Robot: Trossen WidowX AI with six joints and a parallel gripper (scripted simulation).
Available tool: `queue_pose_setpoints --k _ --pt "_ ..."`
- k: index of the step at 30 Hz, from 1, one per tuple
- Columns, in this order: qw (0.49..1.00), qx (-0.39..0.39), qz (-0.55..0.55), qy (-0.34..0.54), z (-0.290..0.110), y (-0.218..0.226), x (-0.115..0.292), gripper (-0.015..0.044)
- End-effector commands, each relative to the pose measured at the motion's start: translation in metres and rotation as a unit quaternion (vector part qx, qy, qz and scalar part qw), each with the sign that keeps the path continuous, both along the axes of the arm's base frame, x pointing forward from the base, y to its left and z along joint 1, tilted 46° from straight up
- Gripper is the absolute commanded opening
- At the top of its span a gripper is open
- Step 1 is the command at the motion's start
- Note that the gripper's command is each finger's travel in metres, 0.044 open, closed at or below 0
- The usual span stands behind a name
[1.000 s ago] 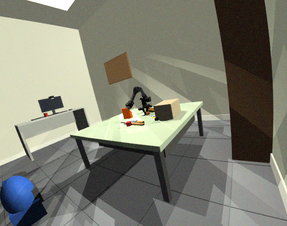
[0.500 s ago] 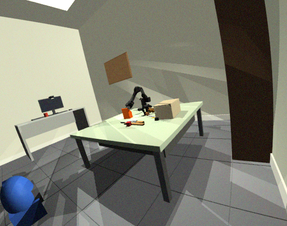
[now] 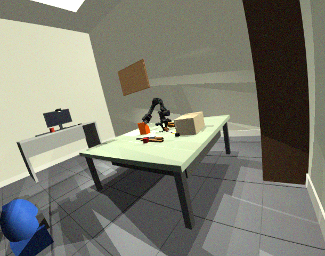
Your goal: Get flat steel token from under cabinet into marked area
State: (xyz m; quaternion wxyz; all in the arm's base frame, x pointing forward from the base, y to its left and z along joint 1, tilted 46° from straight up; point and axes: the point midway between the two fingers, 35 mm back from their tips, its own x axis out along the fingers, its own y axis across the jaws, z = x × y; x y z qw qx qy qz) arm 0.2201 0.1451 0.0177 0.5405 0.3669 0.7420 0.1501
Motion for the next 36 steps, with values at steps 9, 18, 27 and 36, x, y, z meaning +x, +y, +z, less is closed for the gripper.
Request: queue_pose_setpoints --k 9,18,27,36 --pt "1.0 -0.001 -0.002 -0.001 -0.008 -0.008 0.007 0.0" --pt "1.0 -0.001 -0.002 -0.001 -0.015 -0.014 0.01 0.0" --pt "1.0 -0.001 -0.002 -0.002 -0.021 -0.02 0.014 0.0" --pt "1.0 -0.001 -0.002 -0.002 -0.027 -0.025 0.017 0.0"
